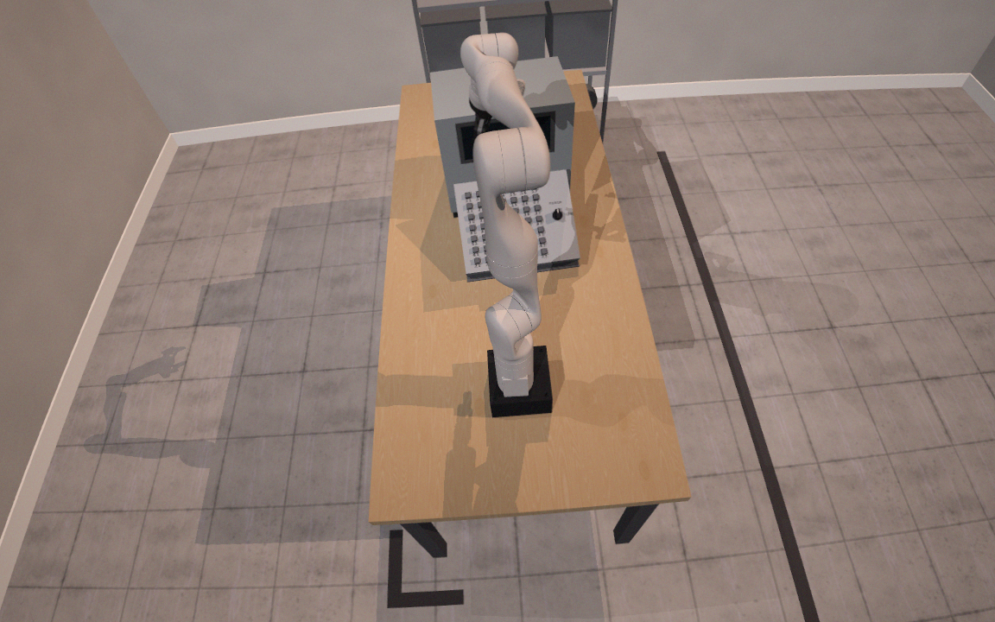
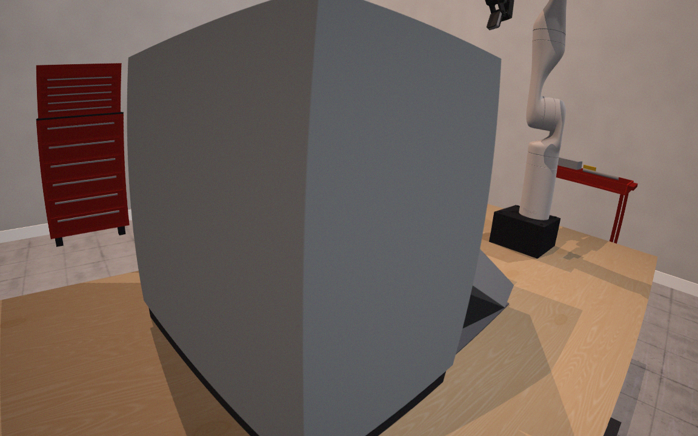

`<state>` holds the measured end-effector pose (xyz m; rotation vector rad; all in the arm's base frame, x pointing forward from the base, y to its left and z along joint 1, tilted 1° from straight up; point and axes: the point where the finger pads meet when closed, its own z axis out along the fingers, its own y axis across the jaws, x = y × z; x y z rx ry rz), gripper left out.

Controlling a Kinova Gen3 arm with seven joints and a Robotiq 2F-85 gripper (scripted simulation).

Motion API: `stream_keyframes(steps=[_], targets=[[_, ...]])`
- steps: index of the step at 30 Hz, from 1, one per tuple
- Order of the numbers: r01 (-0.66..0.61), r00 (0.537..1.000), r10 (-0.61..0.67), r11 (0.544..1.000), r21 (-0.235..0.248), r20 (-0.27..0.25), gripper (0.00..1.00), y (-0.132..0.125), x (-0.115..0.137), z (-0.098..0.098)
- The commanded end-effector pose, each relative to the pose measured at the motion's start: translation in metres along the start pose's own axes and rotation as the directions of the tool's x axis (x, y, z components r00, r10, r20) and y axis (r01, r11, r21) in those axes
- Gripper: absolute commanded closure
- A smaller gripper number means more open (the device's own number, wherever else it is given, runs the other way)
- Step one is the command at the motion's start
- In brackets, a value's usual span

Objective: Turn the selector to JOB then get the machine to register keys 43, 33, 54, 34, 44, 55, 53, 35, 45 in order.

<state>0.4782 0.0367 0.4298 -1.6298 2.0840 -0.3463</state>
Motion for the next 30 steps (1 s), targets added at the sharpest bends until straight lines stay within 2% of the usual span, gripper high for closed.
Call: stream_keyframes(steps=[1,15,30], targets=[[0.033,0.999,-0.033,0.999,-0.001,0.001,0.00,0.000,0.003,-0.002],[0.246,0.969,-0.246,0.969,-0.005,-0.027,0.00,0.007,0.029,-0.012],[0.331,0.943,-0.331,0.944,-0.008,-0.038,0.00,0.010,0.039,-0.016]])
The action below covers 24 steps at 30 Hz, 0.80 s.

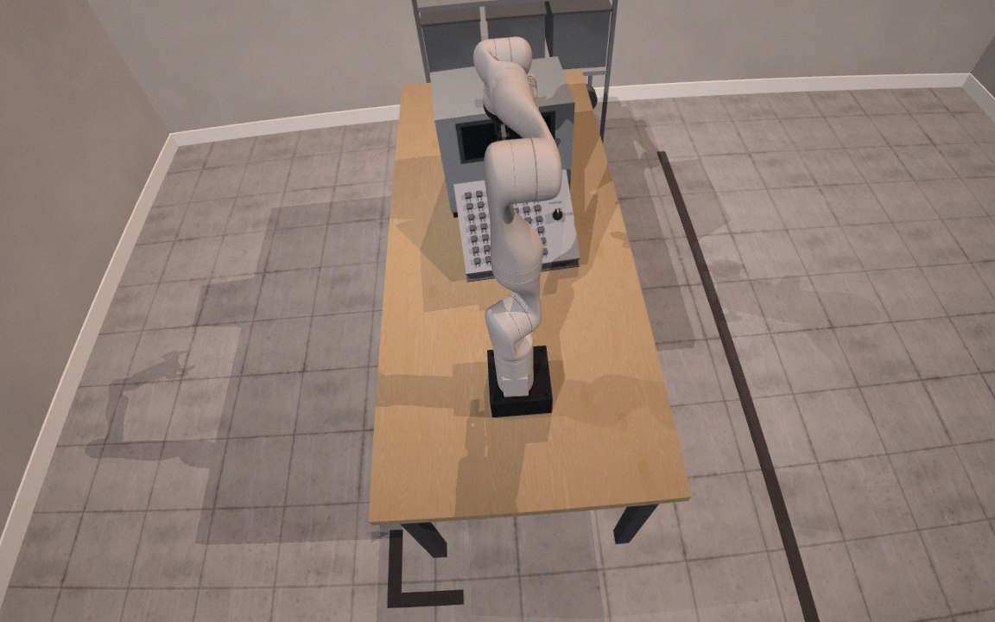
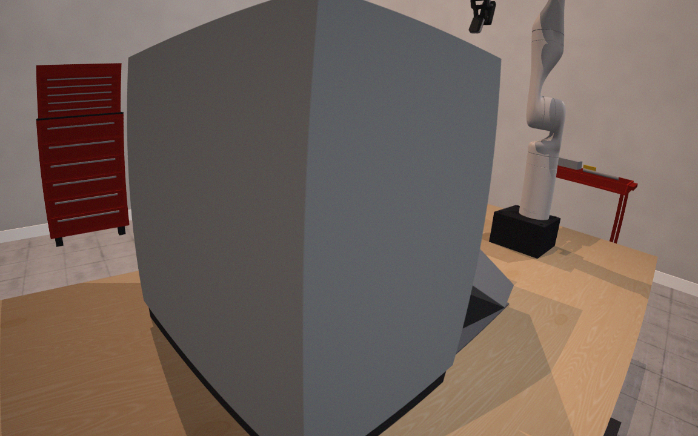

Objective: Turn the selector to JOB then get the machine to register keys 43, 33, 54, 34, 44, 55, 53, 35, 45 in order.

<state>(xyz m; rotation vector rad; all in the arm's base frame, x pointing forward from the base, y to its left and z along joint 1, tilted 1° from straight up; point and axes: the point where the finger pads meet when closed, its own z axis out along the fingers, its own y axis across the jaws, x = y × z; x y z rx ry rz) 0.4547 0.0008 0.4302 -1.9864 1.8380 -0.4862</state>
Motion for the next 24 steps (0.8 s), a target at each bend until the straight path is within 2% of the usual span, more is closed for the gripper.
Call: stream_keyframes(steps=[1,24], targets=[[0.009,1.000,-0.009,1.000,0.002,-0.001,0.00,0.0001,0.0009,-0.0009],[0.021,1.000,-0.021,1.000,0.002,-0.002,0.00,0.0029,0.0022,0.0020]])
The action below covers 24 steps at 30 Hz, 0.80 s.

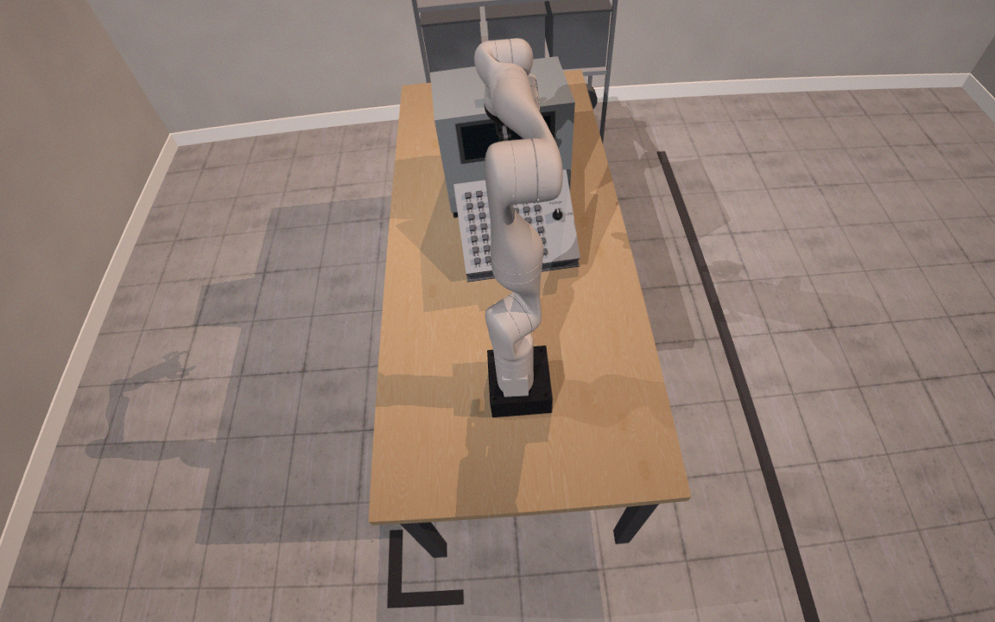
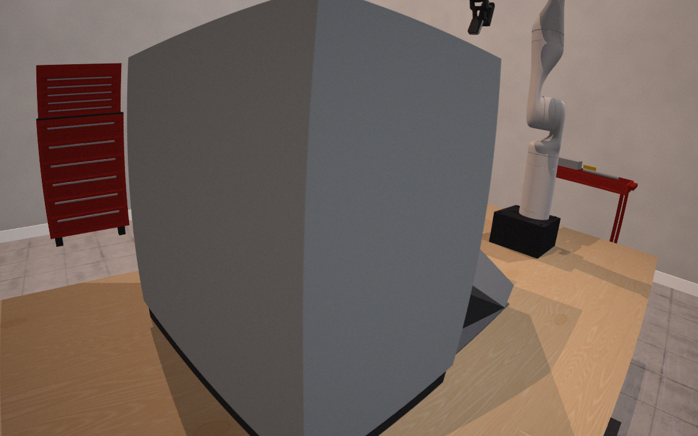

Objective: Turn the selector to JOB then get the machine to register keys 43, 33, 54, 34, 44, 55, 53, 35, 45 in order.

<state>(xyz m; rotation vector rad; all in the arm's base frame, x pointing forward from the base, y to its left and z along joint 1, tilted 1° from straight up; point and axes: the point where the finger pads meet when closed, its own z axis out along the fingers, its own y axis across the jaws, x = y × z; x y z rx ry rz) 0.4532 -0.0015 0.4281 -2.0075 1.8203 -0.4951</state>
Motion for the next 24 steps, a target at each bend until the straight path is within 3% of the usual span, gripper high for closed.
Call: stream_keyframes(steps=[1,7,13,15,24], targets=[[0.000,1.000,0.000,1.000,0.001,0.000,0.00,0.001,0.000,0.003],[0.000,1.000,0.000,1.000,0.001,0.000,0.00,0.012,0.000,0.020],[0.000,1.000,0.000,1.000,0.001,0.000,0.00,0.032,0.000,0.053],[0.000,1.000,0.000,1.000,0.001,0.000,0.00,0.032,0.000,0.053],[0.000,1.000,0.000,1.000,0.001,0.000,0.00,0.074,0.000,0.124]])
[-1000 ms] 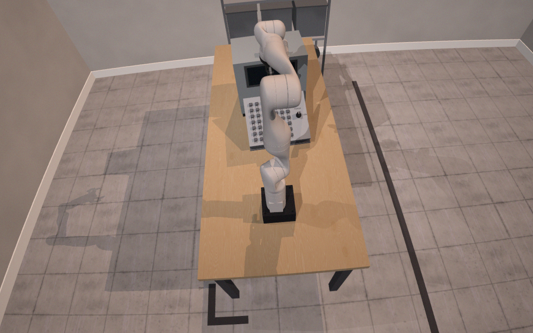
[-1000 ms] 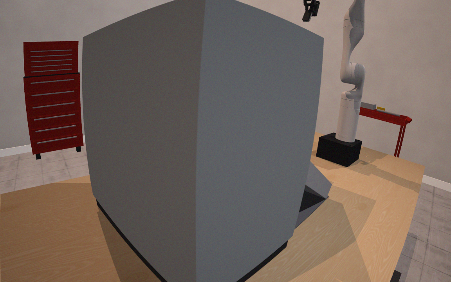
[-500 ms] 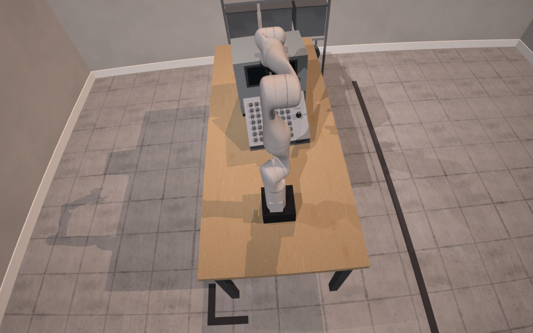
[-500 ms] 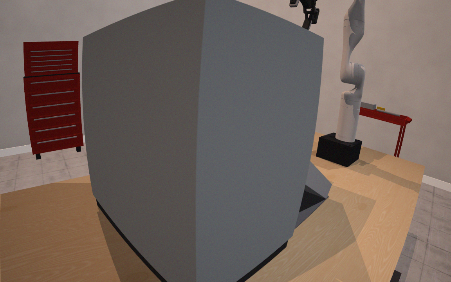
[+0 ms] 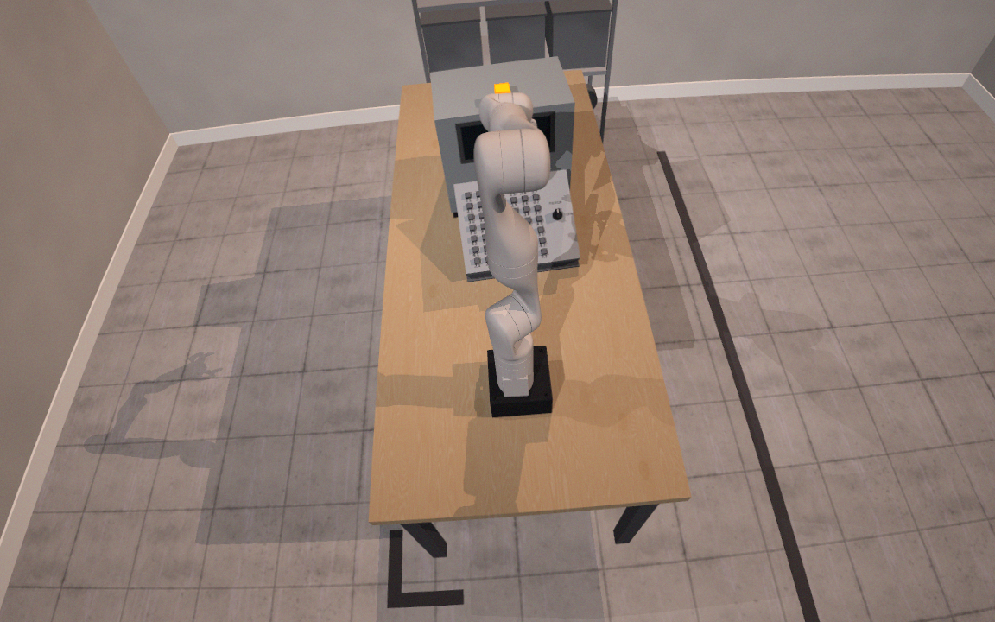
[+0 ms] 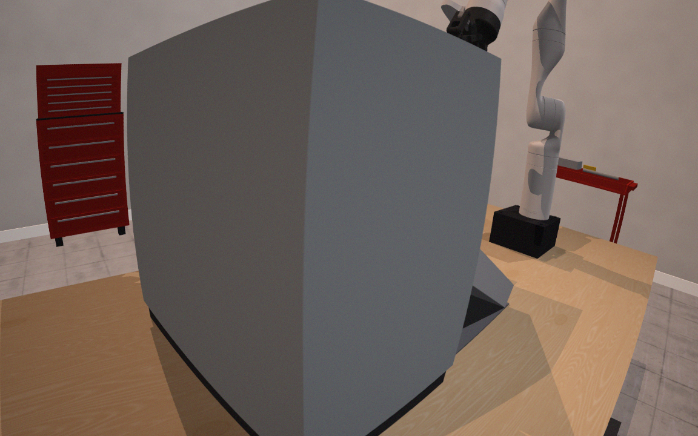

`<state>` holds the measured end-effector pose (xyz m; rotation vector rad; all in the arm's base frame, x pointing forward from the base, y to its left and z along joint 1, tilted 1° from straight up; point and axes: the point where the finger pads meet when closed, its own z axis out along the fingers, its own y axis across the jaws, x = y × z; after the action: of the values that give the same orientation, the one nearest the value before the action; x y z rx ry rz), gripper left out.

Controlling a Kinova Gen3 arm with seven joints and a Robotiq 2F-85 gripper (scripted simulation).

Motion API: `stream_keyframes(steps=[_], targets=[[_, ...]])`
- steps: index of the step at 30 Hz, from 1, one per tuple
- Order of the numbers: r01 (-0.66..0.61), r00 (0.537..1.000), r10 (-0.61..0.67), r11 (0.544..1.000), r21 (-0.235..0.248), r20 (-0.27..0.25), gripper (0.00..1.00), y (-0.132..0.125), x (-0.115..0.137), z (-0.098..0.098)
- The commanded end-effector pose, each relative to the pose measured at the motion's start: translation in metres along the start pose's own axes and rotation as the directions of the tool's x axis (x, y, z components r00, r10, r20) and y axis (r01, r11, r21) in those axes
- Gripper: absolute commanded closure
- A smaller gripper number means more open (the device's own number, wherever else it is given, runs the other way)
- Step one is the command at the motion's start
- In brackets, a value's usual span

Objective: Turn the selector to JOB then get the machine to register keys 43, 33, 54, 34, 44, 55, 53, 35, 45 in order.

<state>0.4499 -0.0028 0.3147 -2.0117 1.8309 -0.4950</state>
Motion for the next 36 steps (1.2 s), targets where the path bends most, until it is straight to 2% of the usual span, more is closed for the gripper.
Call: stream_keyframes(steps=[1,6,8,18,23,36], targets=[[0.002,1.000,-0.002,1.000,0.010,0.007,0.00,0.018,-0.001,0.037],[0.002,1.000,-0.002,1.000,0.010,0.007,0.00,0.040,-0.001,0.074],[0.002,1.000,-0.002,1.000,0.010,0.007,0.00,0.040,-0.001,0.074],[0.002,1.000,-0.002,1.000,0.010,0.007,0.00,0.071,-0.001,0.126],[0.002,1.000,-0.002,1.000,0.010,0.007,0.00,0.079,-0.001,0.141],[0.002,1.000,-0.002,1.000,0.010,0.007,0.00,0.089,-0.001,0.157]])
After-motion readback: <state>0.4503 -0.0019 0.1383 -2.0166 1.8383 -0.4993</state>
